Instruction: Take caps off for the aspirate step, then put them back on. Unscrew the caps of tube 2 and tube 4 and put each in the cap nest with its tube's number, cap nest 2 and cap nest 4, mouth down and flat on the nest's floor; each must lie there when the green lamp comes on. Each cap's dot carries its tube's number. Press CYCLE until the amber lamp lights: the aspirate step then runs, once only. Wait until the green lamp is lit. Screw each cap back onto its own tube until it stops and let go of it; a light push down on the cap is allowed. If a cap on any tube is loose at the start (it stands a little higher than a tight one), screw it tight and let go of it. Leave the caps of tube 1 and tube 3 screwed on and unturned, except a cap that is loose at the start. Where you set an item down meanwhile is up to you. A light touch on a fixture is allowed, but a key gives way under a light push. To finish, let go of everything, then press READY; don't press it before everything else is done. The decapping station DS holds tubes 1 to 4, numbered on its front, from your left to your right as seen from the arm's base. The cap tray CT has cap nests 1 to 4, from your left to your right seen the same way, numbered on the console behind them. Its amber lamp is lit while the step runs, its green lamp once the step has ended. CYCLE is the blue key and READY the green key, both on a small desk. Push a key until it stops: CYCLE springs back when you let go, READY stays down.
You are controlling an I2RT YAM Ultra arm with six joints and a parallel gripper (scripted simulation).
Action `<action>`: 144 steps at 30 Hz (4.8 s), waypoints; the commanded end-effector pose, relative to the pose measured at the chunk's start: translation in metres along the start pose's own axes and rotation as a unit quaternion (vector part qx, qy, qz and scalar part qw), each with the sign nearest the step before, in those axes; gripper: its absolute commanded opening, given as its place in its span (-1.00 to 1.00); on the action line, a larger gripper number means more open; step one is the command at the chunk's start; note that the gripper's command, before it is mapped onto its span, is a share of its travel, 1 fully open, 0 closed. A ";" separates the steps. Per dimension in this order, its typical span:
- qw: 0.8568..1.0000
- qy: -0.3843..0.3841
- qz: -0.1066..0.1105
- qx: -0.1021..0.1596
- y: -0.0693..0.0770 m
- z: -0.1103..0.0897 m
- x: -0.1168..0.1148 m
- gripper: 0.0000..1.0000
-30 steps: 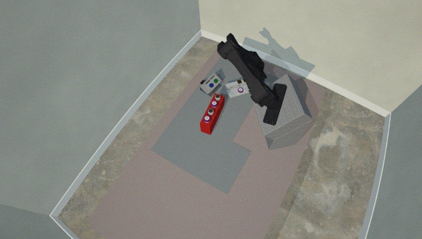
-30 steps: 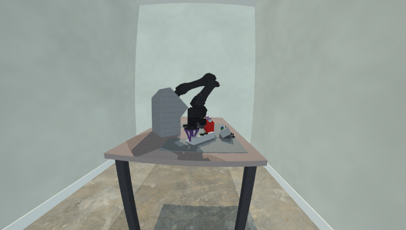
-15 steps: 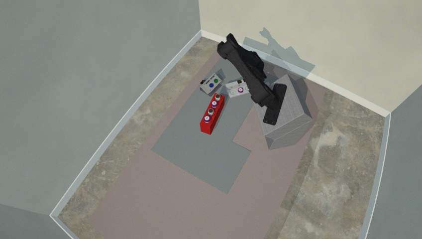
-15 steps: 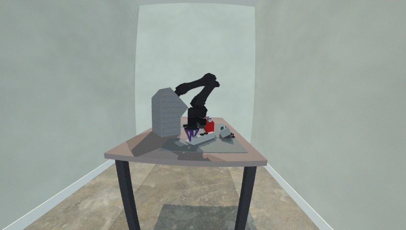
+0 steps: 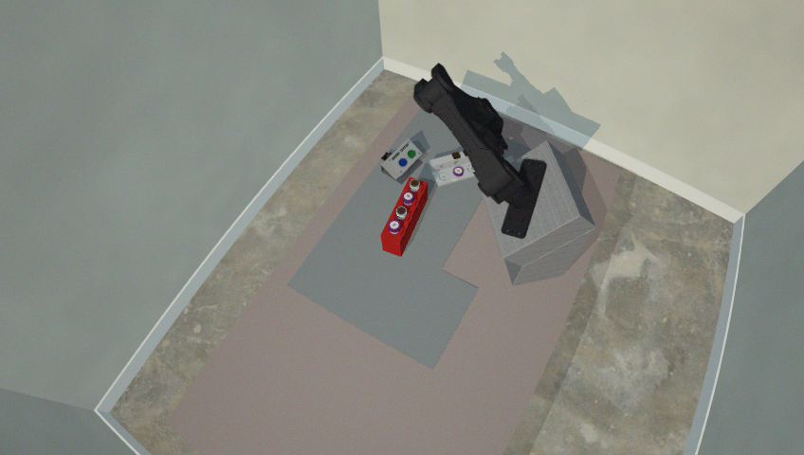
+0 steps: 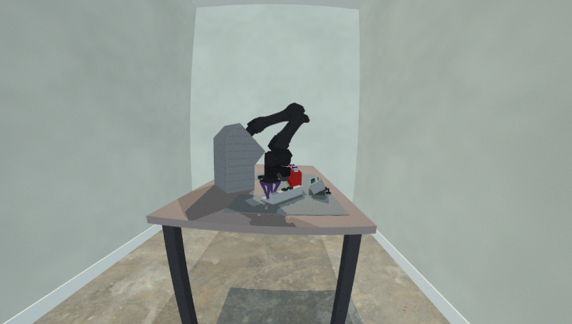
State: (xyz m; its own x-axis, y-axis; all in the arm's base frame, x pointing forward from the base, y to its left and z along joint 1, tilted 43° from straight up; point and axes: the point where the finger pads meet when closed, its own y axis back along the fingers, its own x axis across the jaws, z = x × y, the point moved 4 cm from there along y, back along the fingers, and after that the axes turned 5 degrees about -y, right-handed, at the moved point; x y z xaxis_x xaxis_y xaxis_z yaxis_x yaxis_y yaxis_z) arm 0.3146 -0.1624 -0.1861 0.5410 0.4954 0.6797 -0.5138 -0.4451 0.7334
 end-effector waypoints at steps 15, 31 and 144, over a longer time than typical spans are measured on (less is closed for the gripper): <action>1.000 0.016 0.002 -0.006 -0.005 0.002 0.004 -0.06; 1.000 0.016 0.002 -0.006 0.045 0.002 0.004 -0.06; 0.965 0.262 0.000 -0.007 0.118 0.008 0.085 -1.00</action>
State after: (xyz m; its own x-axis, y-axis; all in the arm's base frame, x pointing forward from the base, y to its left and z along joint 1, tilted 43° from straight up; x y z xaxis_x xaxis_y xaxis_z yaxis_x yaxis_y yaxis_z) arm 0.3024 -0.1732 -0.0482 0.1274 0.7980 0.5890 -0.5048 -0.4590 0.7311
